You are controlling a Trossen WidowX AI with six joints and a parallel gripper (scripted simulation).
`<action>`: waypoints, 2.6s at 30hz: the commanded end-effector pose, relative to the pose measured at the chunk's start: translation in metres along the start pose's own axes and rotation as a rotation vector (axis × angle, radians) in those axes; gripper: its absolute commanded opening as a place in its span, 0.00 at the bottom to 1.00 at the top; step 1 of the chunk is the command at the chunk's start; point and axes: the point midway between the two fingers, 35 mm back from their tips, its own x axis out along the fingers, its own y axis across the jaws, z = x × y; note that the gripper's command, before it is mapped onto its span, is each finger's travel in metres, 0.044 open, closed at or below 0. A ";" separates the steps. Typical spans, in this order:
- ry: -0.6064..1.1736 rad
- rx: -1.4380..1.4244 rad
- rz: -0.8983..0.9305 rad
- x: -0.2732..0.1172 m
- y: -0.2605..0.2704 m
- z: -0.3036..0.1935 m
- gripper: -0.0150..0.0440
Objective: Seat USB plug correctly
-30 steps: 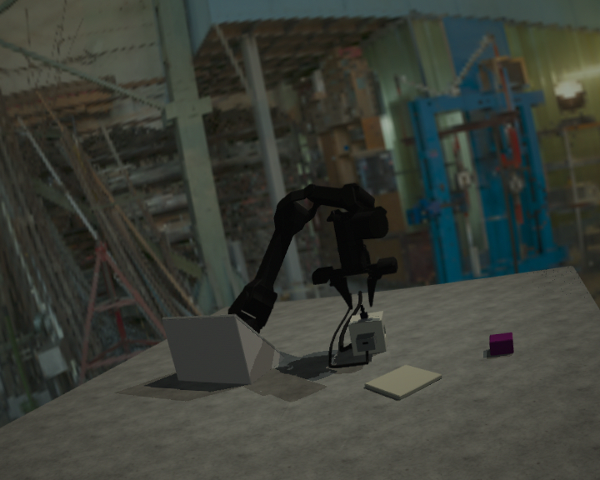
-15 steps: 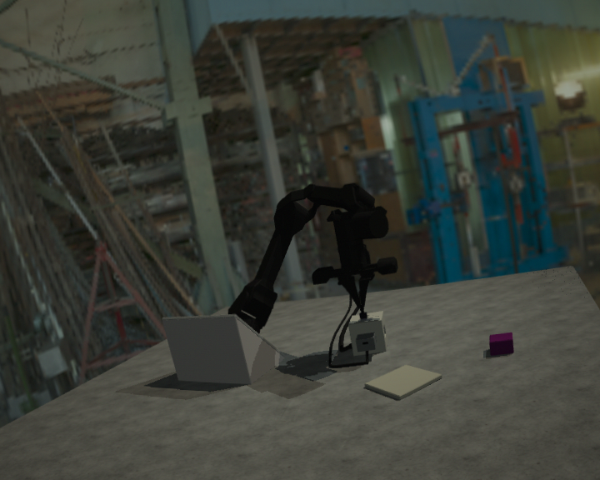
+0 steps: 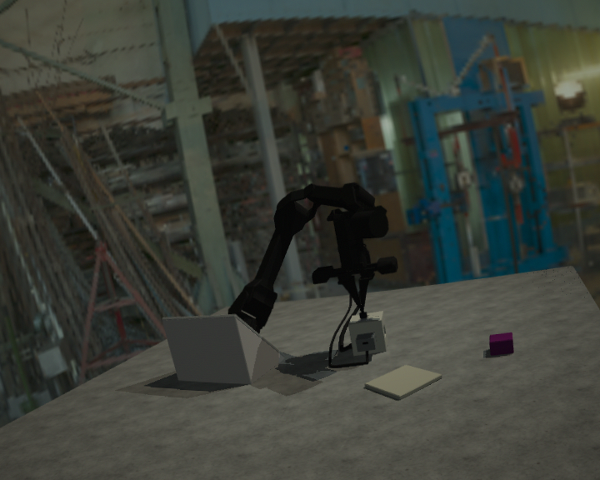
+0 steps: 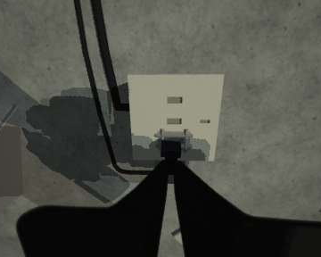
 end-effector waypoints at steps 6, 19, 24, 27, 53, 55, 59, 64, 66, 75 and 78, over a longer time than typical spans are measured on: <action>0.000 -0.001 0.000 -0.007 0.000 0.000 0.25; 0.001 -0.001 0.000 -0.016 0.000 0.000 0.25; 0.001 -0.001 0.001 -0.019 0.000 0.000 0.25; 0.001 -0.001 0.001 -0.021 0.000 0.000 0.25; -0.005 0.225 0.001 -0.026 0.000 0.001 0.25; -0.005 0.279 0.001 -0.026 0.000 0.001 0.25; -0.005 0.383 0.002 -0.026 0.000 0.001 0.25; -0.005 0.514 0.002 -0.026 0.000 0.001 0.25; -0.005 0.566 0.002 -0.026 0.000 0.001 0.25; -0.005 0.802 0.003 -0.026 0.000 0.001 0.25; -0.005 0.880 0.003 -0.026 0.000 0.001 0.25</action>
